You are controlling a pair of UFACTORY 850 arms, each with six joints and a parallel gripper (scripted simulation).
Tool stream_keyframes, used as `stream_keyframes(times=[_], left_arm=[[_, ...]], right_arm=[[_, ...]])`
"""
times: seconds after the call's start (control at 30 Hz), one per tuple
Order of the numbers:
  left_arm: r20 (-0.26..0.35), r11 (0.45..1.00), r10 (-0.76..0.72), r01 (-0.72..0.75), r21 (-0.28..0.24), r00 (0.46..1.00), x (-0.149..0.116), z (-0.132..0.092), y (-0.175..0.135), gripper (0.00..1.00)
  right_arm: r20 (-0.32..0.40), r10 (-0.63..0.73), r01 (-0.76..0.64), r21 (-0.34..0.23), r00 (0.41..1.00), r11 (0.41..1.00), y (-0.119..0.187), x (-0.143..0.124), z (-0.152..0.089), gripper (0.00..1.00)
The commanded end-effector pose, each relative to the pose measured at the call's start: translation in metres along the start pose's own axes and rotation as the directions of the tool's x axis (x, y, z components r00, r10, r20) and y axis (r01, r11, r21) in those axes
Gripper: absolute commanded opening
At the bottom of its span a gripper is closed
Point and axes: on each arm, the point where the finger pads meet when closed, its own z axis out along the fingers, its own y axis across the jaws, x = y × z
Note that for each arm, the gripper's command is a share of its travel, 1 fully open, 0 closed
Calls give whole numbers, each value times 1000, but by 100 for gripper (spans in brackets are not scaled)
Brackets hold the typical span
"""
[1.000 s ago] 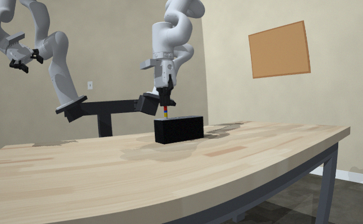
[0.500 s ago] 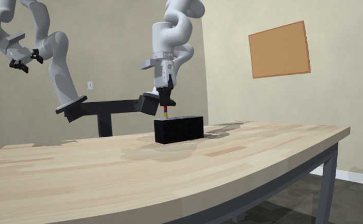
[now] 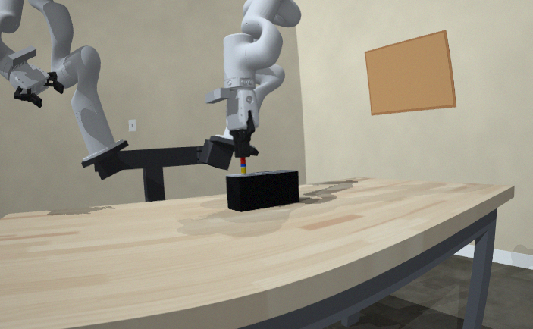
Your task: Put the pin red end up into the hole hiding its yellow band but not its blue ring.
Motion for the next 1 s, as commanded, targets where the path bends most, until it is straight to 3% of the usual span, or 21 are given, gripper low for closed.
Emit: stream_keyframes(times=[0.0, 0.97], left_arm=[[-1, 1000, 0, 0, 2, 1000, 0, -1, -1, 0], [0, 1000, 0, 0, 1, 1000, 1, 3, -1, 0]], right_arm=[[-1, -1, 1, -1, 1000, 1000, 0, 1, 0, 100], [-1, -1, 1, -1, 1000, 1000, 0, 1, 0, 100]])
